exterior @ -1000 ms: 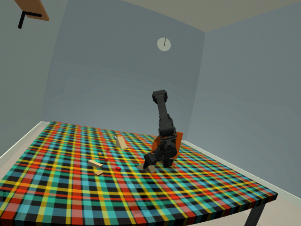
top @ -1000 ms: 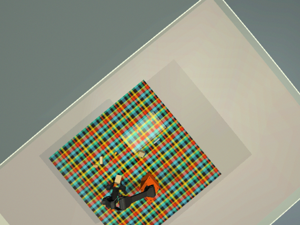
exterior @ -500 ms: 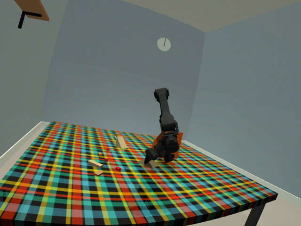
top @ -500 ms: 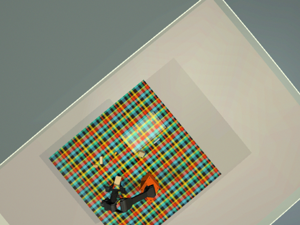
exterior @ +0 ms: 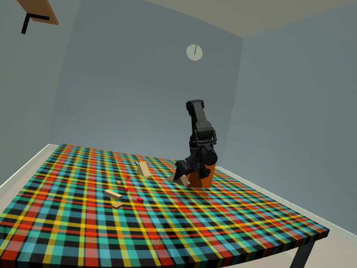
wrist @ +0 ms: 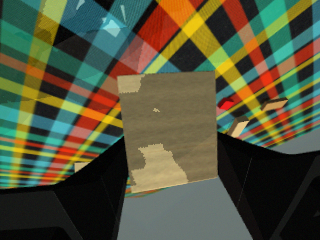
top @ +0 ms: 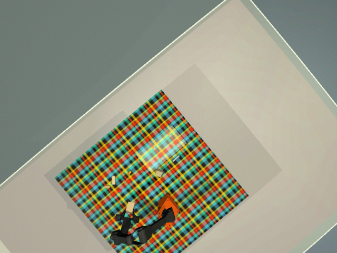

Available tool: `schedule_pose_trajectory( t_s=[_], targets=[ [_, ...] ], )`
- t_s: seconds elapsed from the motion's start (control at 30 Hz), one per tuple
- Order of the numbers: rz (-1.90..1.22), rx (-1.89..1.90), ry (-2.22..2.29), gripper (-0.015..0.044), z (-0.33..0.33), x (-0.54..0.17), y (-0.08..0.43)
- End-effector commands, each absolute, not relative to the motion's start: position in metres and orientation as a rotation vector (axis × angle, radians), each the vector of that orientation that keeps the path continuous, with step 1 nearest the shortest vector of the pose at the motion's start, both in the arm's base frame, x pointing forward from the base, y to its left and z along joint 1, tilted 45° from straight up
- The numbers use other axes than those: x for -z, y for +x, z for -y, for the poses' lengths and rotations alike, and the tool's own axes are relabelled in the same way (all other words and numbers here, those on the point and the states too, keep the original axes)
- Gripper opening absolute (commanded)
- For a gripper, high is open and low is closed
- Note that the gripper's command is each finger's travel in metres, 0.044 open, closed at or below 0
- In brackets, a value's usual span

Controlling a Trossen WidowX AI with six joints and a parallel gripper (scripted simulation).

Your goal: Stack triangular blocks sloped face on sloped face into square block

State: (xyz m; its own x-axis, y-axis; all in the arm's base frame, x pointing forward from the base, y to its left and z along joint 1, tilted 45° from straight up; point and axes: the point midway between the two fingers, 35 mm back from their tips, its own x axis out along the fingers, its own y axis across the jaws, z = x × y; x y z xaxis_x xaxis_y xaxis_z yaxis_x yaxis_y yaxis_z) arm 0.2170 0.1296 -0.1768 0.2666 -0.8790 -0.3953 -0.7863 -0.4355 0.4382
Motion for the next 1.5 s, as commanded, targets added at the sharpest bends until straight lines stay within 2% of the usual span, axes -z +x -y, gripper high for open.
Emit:
schedule_pose_trajectory(
  t_s=[0.0, 0.2, 0.7, 1.47],
  targets=[
    [1.581, 0.903, 2.383, 0.0, -0.1361, 0.1723, 0.2185],
    [1.597, 0.89, 2.388, 0.0, -0.1327, 0.1736, 0.2173],
    [2.083, 0.556, 2.652, 0.0, -0.1321, 0.1734, 0.2186],
    [2.851, -0.353, 2.786, 0.0, -0.1315, 0.1727, 0.2207]
  ],
)
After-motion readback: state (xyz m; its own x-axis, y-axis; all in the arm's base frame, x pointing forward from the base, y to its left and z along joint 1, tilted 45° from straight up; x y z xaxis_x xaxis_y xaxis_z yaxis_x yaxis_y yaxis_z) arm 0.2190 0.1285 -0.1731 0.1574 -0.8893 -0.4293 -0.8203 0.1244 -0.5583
